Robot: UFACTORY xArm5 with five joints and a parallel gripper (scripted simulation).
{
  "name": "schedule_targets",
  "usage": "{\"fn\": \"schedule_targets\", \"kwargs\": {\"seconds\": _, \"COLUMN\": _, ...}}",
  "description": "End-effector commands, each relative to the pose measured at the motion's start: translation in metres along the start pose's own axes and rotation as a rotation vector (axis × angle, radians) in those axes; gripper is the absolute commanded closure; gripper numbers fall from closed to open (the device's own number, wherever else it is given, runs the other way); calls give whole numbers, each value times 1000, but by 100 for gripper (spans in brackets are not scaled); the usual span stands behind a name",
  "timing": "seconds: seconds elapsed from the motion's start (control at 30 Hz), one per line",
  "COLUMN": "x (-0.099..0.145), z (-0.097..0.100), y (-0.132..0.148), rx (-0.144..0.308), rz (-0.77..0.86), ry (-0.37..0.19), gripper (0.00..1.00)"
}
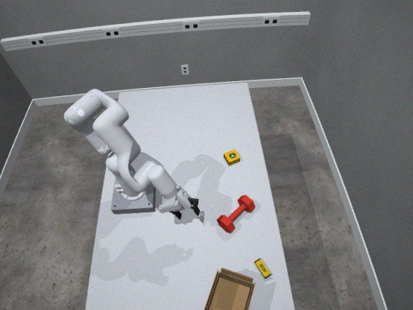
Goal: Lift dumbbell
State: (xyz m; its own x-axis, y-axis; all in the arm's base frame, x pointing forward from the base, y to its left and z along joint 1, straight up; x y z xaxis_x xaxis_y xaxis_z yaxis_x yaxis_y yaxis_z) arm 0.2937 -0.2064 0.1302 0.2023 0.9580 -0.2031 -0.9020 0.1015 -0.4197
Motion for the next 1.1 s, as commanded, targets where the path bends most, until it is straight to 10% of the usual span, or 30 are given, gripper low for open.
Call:
{"fn": "schedule_targets", "kwargs": {"seconds": 0.0, "x": -1, "z": 0, "y": -3, "rx": -2, "rz": -4, "ry": 0, "gripper": 0}}
{"fn": "schedule_targets", "kwargs": {"seconds": 1.07, "x": 51, "z": -69, "y": -150, "rx": 343, "rz": -548, "ry": -92, "gripper": 0}}
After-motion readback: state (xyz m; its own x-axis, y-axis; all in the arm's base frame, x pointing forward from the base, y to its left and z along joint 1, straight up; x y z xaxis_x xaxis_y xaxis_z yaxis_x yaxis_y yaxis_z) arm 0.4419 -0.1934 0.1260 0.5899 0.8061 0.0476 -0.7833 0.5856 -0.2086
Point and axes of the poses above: the point where the finger pads meet when closed, its own z axis back along the fingers, its own y axis across the jaws, x = y × z, the point moved 1 cm from there along z, back along the fingers, and after that the axes turned 4 degrees about -z, right-handed, at the moved point
